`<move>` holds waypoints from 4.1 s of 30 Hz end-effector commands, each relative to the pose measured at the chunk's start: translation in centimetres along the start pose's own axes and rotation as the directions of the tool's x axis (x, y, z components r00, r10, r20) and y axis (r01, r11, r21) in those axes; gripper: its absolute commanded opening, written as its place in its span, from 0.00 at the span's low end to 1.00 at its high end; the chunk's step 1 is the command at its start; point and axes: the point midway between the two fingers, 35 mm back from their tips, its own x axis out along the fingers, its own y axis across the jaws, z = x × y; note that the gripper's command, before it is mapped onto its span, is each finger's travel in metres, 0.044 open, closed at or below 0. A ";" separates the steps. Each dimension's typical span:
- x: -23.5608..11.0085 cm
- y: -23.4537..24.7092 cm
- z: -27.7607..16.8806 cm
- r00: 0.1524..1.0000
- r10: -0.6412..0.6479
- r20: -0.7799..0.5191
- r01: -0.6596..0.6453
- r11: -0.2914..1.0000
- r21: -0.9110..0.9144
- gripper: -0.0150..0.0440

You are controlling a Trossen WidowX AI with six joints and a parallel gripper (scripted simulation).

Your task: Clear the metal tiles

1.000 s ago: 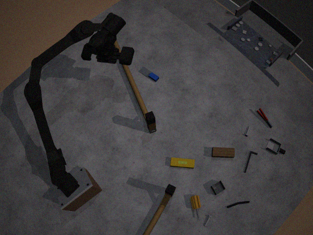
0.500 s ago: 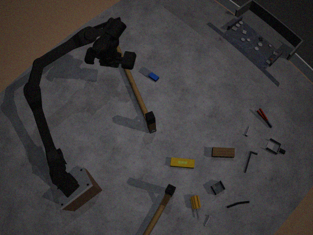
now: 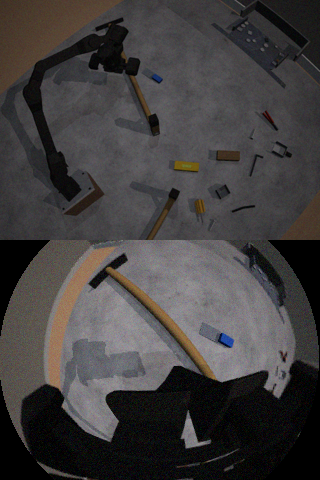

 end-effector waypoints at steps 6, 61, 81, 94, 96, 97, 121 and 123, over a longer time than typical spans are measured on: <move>1.9 0.1 -0.6 1.000 -0.003 0.001 0.003 1.000 0.015 0.25; 7.0 -1.1 -0.2 1.000 0.004 0.016 -0.004 0.999 0.040 0.25; 7.2 -2.6 1.0 1.000 0.003 0.016 -0.004 0.999 0.039 0.25; 7.4 -3.6 1.7 1.000 0.003 0.017 -0.004 0.999 0.039 0.25; 7.4 -3.8 1.8 1.000 0.003 0.017 -0.004 0.999 0.039 0.25; 7.4 -3.9 1.9 1.000 0.003 0.017 -0.004 0.999 0.039 0.25; 7.8 -5.9 3.0 1.000 0.003 0.018 -0.004 0.999 0.038 0.25; 7.8 -6.1 3.1 1.000 0.003 0.018 -0.004 0.999 0.038 0.25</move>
